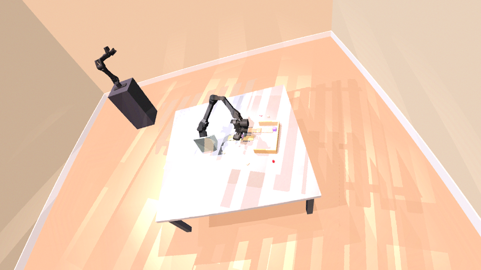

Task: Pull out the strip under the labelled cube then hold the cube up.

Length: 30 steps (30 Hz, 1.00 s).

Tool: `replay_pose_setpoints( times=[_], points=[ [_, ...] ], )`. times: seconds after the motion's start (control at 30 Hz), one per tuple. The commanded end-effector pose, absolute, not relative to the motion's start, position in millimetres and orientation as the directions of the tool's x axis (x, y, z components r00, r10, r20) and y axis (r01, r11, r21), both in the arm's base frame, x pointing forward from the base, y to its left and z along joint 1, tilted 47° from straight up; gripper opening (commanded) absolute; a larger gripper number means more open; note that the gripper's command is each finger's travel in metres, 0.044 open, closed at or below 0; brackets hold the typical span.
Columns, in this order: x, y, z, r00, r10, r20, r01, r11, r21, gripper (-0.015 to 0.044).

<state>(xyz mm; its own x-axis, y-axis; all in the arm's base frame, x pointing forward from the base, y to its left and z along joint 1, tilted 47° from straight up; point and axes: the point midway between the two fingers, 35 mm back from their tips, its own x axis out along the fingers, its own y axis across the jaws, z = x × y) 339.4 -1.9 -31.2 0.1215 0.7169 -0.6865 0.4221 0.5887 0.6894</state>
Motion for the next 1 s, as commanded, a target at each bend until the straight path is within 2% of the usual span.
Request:
replay_pose_setpoints(
  times=[0.0,0.17,0.47,0.97],
  points=[
    [324,-2,-32,0.125,0.712,-0.691,0.418,0.594,0.688,0.0000],
    [308,1,-33,0.125,0.712,-0.691,0.418,0.593,0.688,0.0000],
    [303,-25,-9,0.125,0.711,-0.692,0.419,0.595,0.686,0.0000],
    [303,-25,-8,0.125,0.711,-0.692,0.419,0.595,0.686,0.0000]
  ],
)
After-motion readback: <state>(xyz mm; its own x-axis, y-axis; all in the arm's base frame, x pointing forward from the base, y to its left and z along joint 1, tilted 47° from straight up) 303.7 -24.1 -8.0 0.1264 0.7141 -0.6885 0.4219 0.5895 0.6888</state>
